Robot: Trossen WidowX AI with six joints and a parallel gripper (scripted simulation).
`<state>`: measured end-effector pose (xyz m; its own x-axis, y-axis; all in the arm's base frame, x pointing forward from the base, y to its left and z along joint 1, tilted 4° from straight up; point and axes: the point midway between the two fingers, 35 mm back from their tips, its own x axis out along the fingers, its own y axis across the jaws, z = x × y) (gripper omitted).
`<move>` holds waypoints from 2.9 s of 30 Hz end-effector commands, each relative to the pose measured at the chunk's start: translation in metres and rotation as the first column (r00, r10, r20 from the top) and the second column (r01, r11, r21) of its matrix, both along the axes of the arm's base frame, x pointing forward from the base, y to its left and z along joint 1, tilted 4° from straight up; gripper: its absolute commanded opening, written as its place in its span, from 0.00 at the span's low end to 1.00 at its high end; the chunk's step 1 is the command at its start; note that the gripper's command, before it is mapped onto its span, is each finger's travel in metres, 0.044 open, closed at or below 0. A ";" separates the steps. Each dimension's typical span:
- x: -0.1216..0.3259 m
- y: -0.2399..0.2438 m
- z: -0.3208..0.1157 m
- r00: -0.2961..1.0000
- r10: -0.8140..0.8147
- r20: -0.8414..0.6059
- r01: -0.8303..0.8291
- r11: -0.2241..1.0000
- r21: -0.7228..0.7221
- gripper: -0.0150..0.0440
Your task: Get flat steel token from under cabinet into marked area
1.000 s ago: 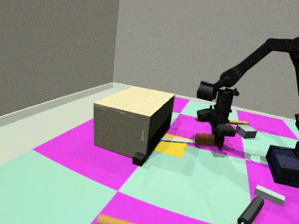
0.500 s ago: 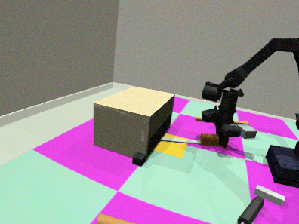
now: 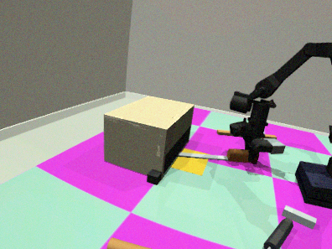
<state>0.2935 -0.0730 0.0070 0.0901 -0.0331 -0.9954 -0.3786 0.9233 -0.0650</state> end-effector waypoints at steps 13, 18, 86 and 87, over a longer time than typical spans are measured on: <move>-0.023 -0.011 -0.003 1.000 0.004 -0.003 -0.004 1.000 0.000 0.25; -0.030 -0.014 -0.003 1.000 0.004 -0.003 -0.004 1.000 0.000 0.25; -0.051 -0.025 -0.001 0.946 -0.324 0.002 0.324 0.946 0.028 0.25; -0.051 -0.025 -0.001 0.943 -0.332 0.002 0.332 0.943 0.029 0.25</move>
